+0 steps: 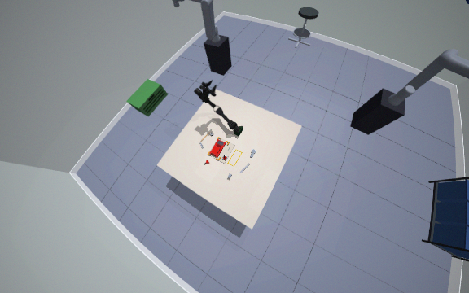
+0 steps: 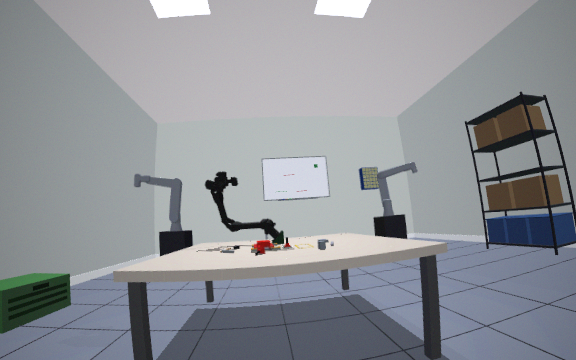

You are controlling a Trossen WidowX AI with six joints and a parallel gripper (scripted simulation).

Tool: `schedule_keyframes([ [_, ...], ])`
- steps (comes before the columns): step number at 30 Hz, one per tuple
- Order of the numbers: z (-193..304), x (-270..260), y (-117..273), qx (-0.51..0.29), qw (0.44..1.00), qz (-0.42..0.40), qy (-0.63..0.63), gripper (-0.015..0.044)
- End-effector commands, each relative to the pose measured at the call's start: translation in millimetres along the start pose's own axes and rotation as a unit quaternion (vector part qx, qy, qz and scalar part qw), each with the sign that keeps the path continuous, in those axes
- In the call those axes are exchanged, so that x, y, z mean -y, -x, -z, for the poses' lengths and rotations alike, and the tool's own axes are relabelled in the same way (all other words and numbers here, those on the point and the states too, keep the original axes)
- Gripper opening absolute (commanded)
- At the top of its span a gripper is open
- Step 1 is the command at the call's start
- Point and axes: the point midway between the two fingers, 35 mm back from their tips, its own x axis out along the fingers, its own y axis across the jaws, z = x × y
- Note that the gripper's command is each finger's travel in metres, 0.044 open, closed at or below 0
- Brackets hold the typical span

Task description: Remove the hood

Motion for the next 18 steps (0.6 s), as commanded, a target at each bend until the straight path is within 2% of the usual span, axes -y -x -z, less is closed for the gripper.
schedule_keyframes([
  [1,-34.1,33.3,-3.4,0.057,0.997,0.041,-0.023,0.0420],
  [2,-42.1,41.7,-3.5,0.070,0.996,0.052,-0.029,0.0440],
  [9,-95.6,106.3,5.9,0.164,0.974,0.140,-0.064,0.0440],
  [18,-147.1,199.3,43.8,0.265,0.917,0.276,-0.111,0.0440],
])
